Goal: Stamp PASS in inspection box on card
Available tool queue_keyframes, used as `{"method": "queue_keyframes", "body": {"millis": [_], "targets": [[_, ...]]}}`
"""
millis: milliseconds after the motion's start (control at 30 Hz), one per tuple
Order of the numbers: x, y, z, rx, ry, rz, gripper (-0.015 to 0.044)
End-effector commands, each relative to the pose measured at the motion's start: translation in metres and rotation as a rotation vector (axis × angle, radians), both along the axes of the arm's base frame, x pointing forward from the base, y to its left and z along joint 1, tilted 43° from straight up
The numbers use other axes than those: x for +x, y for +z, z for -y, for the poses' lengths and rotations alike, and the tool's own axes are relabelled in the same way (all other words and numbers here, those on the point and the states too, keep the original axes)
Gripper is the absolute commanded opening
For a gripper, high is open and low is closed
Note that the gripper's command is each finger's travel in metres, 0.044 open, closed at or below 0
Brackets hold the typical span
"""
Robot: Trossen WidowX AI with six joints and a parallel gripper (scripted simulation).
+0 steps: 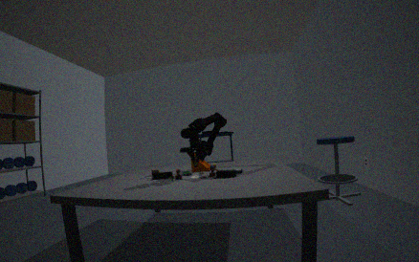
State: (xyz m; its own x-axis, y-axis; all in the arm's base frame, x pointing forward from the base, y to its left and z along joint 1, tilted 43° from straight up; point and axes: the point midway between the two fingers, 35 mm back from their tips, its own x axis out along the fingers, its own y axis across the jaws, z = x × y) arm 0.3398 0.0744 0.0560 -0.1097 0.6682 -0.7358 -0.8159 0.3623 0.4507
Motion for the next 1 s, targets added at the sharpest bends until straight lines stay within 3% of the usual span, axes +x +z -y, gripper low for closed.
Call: {"method": "queue_keyframes", "body": {"millis": [0,667,967], "targets": [[0.001,-0.015,0.021,-0.014,-0.008,-0.001,0.0],[-0.043,-0.113,0.138,-0.019,-0.003,-0.001,0.0],[-0.049,-0.123,0.143,-0.016,-0.002,0.0,0.0]]}}
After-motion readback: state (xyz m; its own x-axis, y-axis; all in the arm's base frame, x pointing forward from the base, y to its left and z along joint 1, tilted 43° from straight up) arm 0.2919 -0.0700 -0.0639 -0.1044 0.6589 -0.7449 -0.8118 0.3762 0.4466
